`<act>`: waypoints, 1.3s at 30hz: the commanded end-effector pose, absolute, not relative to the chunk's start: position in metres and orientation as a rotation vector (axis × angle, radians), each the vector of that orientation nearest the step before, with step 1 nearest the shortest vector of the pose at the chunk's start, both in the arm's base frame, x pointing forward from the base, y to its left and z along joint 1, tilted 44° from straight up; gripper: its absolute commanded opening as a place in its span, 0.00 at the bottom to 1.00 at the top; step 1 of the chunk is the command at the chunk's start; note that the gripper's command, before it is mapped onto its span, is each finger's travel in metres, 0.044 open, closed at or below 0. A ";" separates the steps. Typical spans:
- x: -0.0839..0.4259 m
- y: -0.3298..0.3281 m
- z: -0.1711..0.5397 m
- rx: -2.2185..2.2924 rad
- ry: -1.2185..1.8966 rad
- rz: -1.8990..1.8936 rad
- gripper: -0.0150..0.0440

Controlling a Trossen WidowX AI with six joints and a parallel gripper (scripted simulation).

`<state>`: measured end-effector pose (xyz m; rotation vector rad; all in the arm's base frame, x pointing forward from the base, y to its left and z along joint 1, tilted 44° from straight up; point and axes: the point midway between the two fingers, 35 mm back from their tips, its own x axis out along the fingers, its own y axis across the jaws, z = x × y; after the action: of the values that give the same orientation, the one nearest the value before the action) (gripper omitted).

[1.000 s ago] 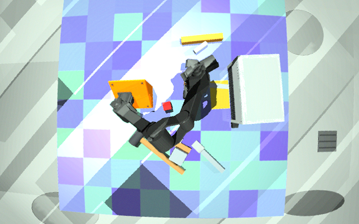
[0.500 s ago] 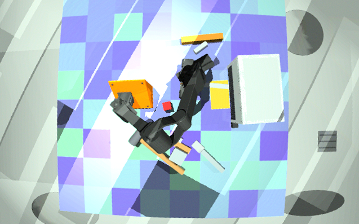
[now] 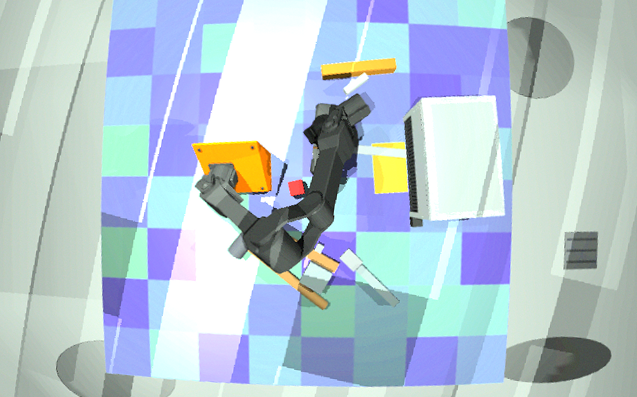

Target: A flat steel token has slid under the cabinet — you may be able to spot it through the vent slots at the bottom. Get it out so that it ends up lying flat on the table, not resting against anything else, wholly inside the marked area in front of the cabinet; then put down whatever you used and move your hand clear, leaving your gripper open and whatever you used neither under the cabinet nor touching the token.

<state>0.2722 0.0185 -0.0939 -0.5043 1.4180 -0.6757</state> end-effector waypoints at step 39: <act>0.223 0.025 -0.101 -0.502 1.420 -0.675 0.25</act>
<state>0.2224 0.0245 -0.1009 -0.5062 1.4219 -0.6728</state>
